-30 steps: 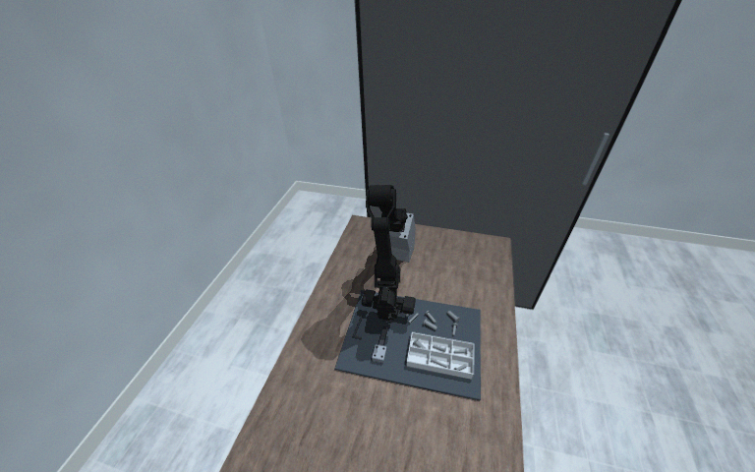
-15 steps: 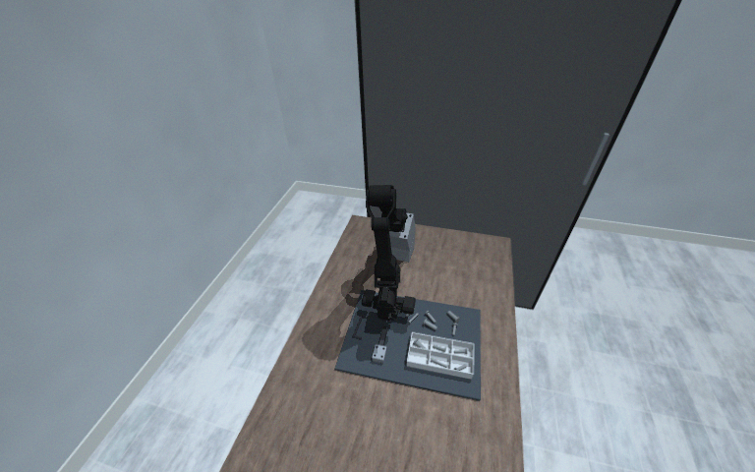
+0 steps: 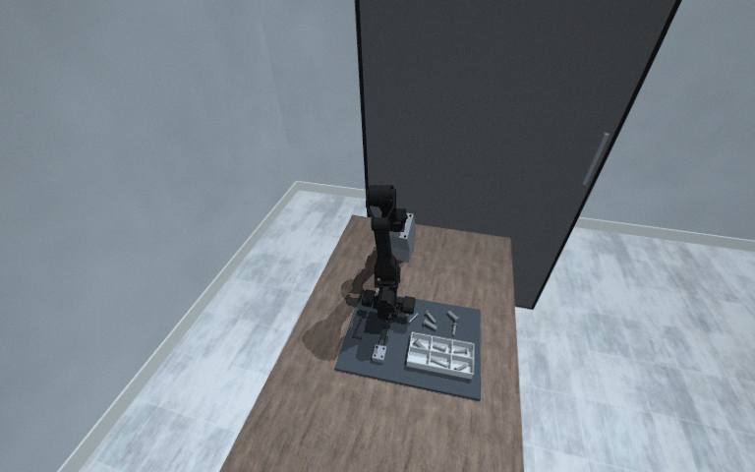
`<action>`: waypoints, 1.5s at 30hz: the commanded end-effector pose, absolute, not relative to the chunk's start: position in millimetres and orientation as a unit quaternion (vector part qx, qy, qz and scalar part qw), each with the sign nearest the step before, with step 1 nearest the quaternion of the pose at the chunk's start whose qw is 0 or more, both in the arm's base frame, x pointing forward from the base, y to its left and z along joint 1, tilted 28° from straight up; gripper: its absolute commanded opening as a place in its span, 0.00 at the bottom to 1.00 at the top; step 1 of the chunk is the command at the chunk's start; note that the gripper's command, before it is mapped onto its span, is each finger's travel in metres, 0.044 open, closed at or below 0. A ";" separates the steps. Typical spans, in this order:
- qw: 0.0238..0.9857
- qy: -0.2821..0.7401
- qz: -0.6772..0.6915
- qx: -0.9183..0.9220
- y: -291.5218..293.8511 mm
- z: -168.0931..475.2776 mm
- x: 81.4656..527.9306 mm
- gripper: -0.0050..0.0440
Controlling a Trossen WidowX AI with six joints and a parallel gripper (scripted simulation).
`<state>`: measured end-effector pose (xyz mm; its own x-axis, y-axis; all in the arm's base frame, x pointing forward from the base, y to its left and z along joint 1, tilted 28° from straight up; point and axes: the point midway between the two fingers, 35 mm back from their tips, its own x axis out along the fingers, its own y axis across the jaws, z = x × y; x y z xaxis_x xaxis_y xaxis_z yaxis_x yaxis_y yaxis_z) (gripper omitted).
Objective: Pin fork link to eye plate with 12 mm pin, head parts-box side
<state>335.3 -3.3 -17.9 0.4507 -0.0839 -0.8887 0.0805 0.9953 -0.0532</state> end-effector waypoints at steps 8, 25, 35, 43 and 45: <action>0.855 0.517 -0.046 0.003 -1.9 -17.3 339.1 0.35; 0.855 0.517 -0.046 0.003 -1.9 -17.3 339.1 0.35; 0.854 0.519 -0.047 0.001 -2.4 -17.5 337.8 0.35; 0.852 0.521 -0.048 0.000 -2.7 -17.5 336.8 0.35; 0.853 0.520 -0.048 0.000 -2.4 -17.3 337.4 0.35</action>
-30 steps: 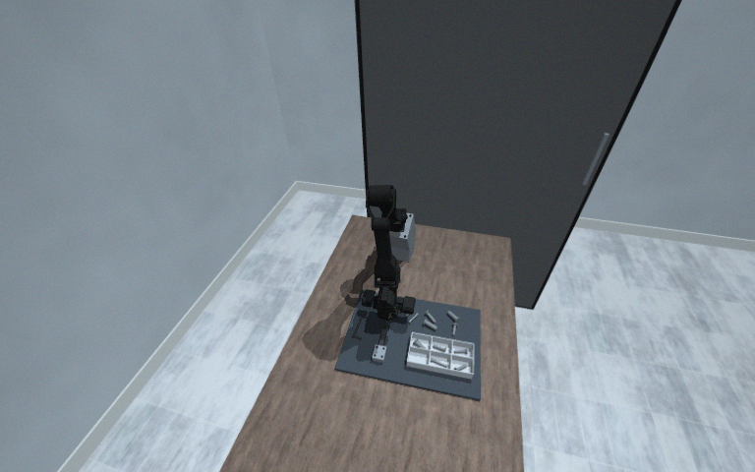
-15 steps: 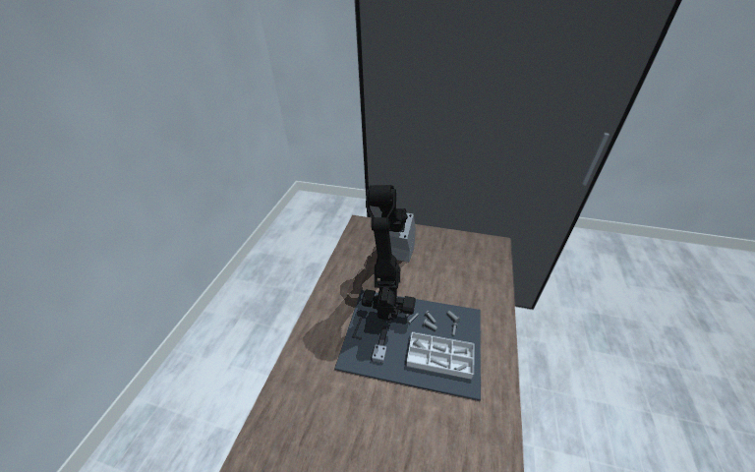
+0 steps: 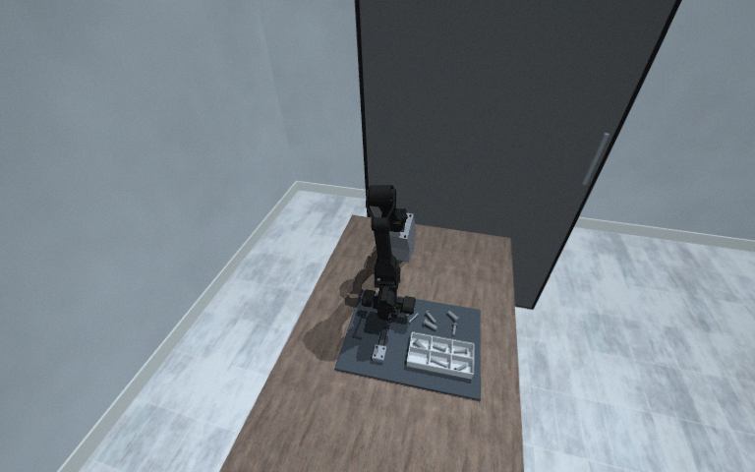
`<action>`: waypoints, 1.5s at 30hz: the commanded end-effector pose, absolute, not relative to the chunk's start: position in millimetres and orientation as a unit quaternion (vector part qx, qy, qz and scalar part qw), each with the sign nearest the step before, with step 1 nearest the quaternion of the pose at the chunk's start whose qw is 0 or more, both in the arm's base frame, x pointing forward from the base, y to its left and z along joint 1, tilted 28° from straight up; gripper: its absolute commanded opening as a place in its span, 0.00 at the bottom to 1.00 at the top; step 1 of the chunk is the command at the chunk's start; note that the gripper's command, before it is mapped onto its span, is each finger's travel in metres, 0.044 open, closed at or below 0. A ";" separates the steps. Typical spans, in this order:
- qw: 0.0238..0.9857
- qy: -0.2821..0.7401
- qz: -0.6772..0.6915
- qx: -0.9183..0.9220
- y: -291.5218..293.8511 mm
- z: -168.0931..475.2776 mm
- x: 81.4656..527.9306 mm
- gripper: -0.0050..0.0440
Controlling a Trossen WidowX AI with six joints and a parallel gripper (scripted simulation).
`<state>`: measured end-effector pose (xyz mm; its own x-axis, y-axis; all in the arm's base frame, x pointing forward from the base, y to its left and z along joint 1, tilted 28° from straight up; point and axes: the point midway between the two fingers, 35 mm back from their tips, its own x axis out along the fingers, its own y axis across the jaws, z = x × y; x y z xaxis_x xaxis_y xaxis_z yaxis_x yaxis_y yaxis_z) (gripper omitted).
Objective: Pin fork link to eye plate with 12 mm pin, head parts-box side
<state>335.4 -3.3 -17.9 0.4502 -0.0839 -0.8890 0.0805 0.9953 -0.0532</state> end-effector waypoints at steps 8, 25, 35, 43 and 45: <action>0.853 0.519 -0.048 0.002 -1.7 -16.7 339.1 0.35; 0.855 0.517 -0.047 0.005 -0.4 -15.7 342.3 0.35; 0.855 0.517 -0.047 0.005 -0.4 -15.7 342.3 0.35; 0.855 0.517 -0.047 0.005 -0.4 -15.7 342.3 0.35; 0.855 0.517 -0.047 0.005 -0.4 -15.7 342.3 0.35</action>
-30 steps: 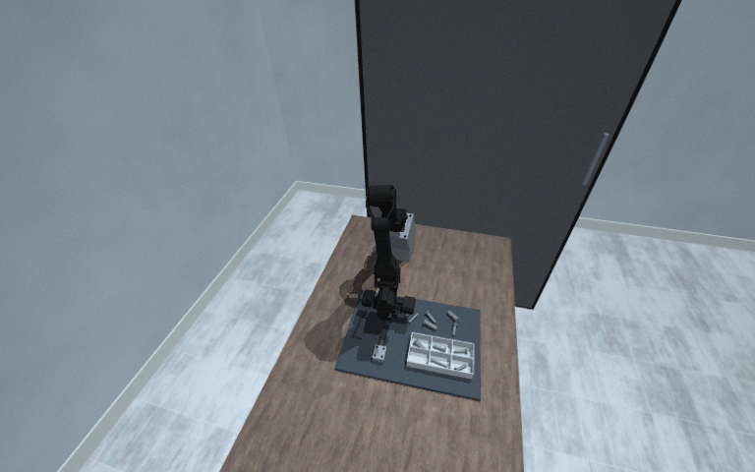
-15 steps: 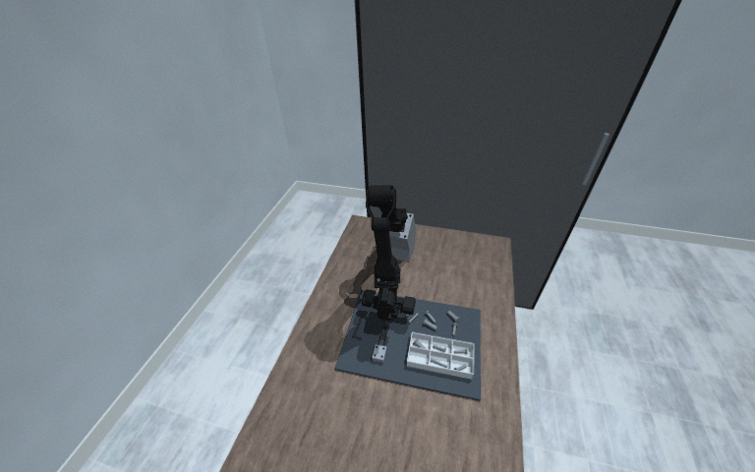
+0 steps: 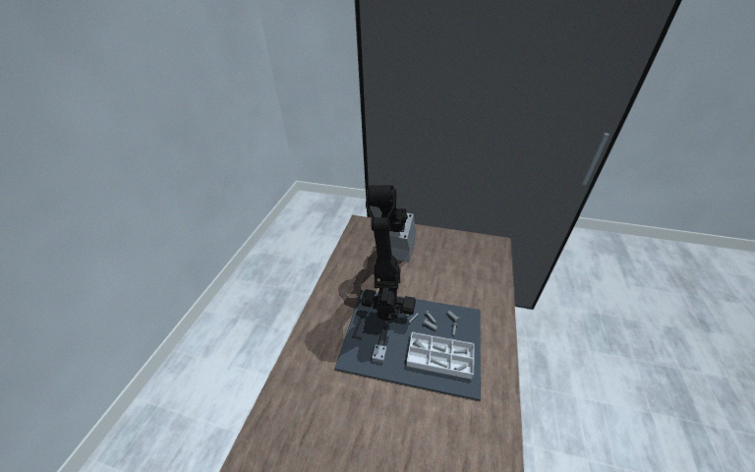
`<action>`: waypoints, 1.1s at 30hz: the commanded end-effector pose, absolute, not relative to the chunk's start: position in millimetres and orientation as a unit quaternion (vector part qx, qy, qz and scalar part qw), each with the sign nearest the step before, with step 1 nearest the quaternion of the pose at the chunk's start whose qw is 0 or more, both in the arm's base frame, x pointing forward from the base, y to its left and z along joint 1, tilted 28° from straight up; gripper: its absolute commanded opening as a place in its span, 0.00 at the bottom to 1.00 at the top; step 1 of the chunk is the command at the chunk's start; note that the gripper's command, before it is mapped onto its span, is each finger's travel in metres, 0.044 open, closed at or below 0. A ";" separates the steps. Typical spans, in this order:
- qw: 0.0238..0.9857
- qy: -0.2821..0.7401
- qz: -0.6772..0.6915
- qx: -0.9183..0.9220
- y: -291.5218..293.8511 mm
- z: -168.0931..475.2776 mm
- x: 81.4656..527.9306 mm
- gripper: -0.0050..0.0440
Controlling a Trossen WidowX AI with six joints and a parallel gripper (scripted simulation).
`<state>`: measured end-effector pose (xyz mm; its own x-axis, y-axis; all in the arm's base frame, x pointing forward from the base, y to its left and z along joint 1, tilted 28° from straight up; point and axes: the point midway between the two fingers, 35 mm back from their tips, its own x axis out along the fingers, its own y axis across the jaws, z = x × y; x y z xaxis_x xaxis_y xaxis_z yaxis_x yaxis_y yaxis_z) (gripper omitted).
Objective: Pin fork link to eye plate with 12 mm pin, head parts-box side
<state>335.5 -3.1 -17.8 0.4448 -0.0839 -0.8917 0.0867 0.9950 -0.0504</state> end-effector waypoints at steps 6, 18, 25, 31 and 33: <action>0.855 0.517 -0.047 0.005 -0.4 -15.7 342.3 0.35; 0.855 0.517 -0.047 0.005 -2.8 -16.8 337.8 0.35; 0.855 0.517 -0.047 0.005 -2.6 -15.9 339.8 0.35; 0.855 0.517 -0.047 0.005 -2.4 -15.1 341.7 0.35; 0.855 0.517 -0.047 0.005 -2.3 -14.8 342.3 0.35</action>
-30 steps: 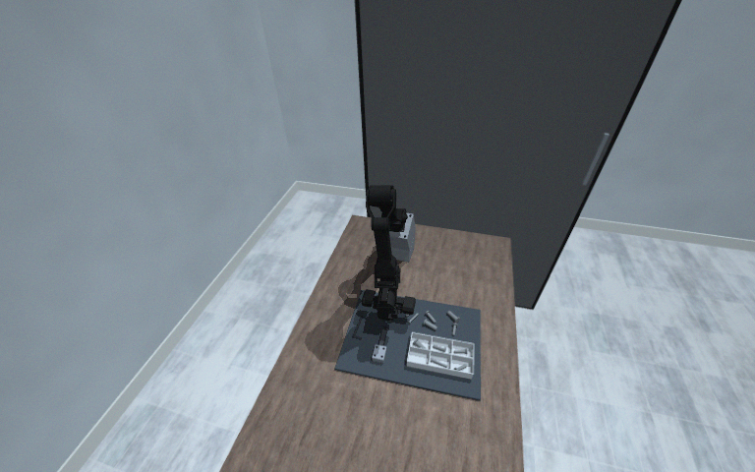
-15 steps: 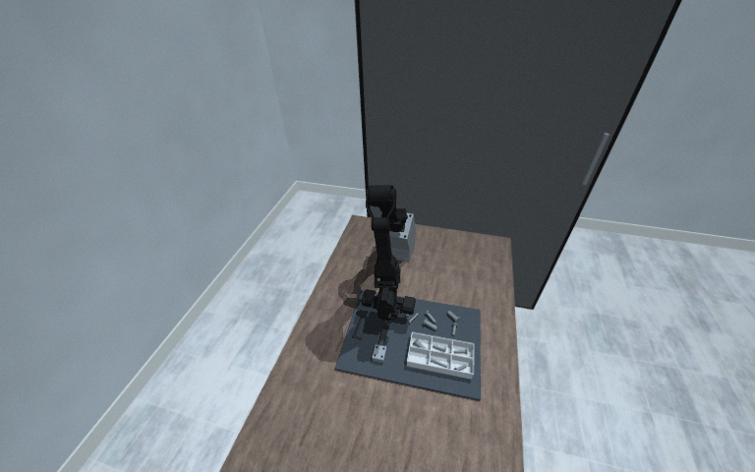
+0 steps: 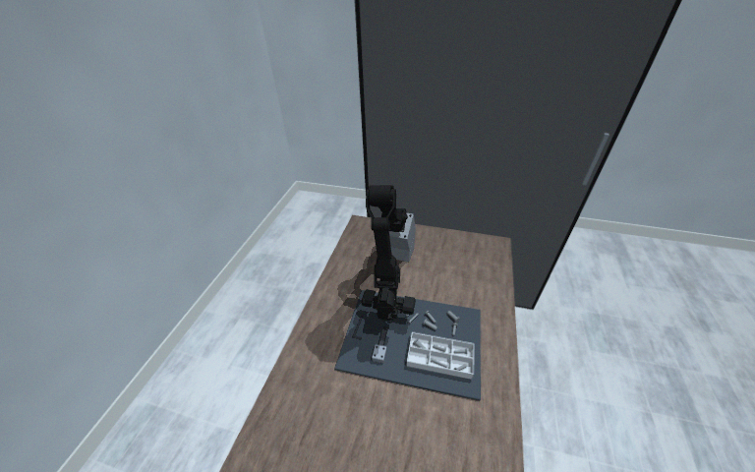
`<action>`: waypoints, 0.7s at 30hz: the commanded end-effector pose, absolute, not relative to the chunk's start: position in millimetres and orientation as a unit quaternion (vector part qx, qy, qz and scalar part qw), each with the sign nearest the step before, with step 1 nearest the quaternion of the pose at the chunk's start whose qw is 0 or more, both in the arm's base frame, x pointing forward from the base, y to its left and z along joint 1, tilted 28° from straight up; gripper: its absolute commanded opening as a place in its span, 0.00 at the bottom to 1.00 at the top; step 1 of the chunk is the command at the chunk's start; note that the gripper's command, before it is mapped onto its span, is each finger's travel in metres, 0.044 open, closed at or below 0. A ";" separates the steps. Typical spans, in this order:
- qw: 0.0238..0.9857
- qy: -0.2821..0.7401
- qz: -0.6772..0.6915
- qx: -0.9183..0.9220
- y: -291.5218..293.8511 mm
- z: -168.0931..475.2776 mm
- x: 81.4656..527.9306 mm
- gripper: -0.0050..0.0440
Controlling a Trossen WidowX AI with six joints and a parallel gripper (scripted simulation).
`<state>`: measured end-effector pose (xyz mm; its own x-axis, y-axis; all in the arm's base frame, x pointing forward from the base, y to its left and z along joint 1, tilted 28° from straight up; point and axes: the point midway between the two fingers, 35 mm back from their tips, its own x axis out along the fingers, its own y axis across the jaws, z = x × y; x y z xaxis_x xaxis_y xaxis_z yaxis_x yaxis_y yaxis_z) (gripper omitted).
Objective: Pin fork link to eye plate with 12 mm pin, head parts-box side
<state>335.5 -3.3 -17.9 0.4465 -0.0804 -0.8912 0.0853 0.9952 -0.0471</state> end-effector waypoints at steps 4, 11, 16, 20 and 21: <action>0.855 0.517 -0.047 0.005 -2.2 -14.4 343.2 0.35; 0.855 0.517 -0.047 0.005 -2.0 -13.3 345.6 0.35; 0.855 0.517 -0.047 0.005 -1.8 -12.6 347.1 0.35; 0.855 0.517 -0.047 0.005 -1.7 -12.1 348.3 0.35; 0.855 0.517 -0.047 0.005 -1.7 -12.1 348.3 0.35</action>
